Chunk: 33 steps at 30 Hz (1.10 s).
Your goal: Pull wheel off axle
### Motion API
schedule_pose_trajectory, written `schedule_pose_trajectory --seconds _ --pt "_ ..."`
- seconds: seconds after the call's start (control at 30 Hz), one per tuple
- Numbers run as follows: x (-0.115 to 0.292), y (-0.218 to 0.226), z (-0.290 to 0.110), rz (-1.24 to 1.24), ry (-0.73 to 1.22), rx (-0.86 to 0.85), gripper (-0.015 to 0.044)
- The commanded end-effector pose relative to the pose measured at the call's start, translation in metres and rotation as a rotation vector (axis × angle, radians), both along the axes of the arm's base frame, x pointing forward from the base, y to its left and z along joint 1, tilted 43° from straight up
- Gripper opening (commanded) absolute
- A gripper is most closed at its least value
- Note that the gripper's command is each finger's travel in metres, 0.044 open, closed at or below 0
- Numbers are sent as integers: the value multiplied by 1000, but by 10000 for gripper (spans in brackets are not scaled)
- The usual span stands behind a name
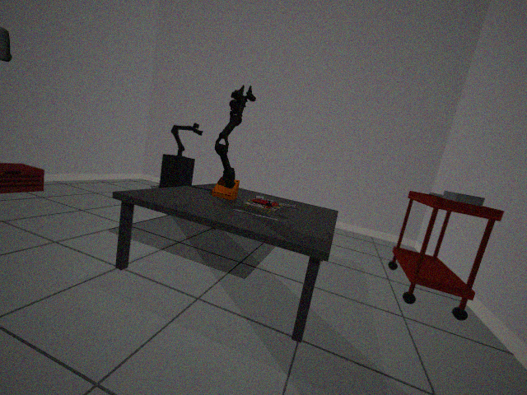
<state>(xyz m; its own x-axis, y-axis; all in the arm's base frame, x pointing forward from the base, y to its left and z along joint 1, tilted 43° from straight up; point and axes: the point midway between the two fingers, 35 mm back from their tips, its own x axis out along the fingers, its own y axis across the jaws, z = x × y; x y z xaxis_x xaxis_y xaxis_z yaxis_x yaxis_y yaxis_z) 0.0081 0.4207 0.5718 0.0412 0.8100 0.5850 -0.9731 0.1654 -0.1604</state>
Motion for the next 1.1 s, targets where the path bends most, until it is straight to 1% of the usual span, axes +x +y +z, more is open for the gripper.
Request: schedule_pose_trajectory --seconds 0.0,0.3,0.53,0.8,1.07 --pt "29 19 -26 -71 34 -94 300" --pt "110 45 -91 -260 136 -322 300" --pt "177 47 -152 -418 254 -510 300" --pt "251 25 -222 -610 405 -708 300" --pt "314 -21 -290 -811 571 -896 300"
